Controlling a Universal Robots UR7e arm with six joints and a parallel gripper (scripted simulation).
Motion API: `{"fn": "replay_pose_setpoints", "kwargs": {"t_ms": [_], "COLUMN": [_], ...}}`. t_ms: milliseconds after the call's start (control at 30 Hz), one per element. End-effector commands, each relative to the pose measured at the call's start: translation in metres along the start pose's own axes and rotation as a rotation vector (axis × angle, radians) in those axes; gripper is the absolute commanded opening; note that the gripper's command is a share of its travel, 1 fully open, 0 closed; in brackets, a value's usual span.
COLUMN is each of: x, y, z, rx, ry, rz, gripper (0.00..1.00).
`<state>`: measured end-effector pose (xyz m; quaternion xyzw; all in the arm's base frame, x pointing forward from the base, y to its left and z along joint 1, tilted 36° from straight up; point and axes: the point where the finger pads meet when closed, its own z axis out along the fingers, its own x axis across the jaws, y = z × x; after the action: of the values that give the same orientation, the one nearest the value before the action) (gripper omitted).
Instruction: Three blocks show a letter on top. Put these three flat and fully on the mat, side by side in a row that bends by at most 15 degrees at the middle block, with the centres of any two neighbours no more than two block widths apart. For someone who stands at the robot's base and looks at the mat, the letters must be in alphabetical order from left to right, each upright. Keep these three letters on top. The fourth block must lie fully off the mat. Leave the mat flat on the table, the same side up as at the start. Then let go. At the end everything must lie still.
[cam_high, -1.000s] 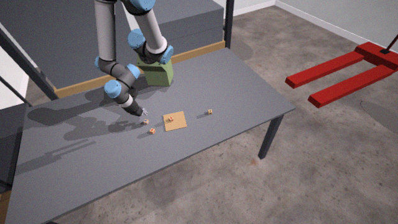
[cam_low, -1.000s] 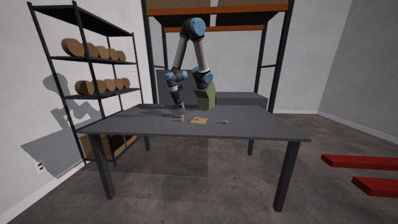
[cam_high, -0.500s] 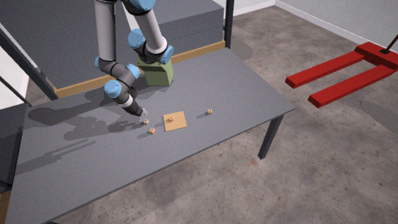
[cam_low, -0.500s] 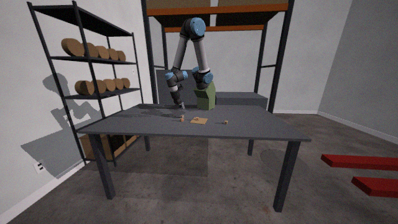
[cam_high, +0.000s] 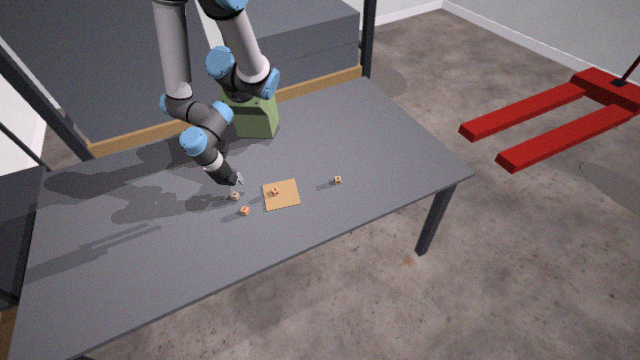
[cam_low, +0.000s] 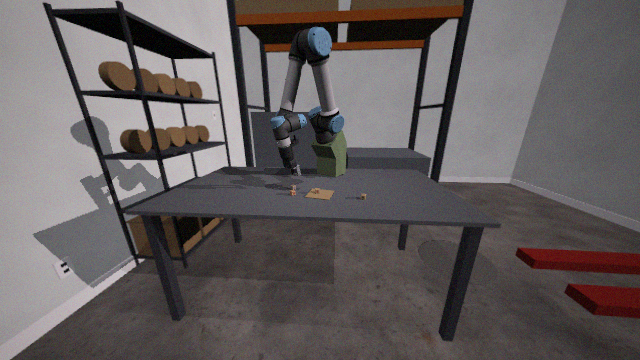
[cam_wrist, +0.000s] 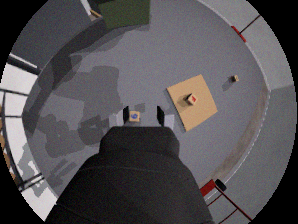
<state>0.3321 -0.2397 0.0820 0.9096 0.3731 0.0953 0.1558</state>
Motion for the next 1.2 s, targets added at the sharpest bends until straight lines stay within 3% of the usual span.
{"fn": "replay_pose_setpoints", "kwargs": {"t_ms": [0,700,1167], "x": [0.020,0.082,0.131], "y": [-0.006,-0.027,-0.050], "z": [0.001,-0.006,-0.023], "rx": [-0.024,-0.116,-0.219], "ry": [-0.024,-0.080,-0.123], "rz": [-0.136,-0.513,-0.810], "gripper": [1.00,1.00,1.00]}}
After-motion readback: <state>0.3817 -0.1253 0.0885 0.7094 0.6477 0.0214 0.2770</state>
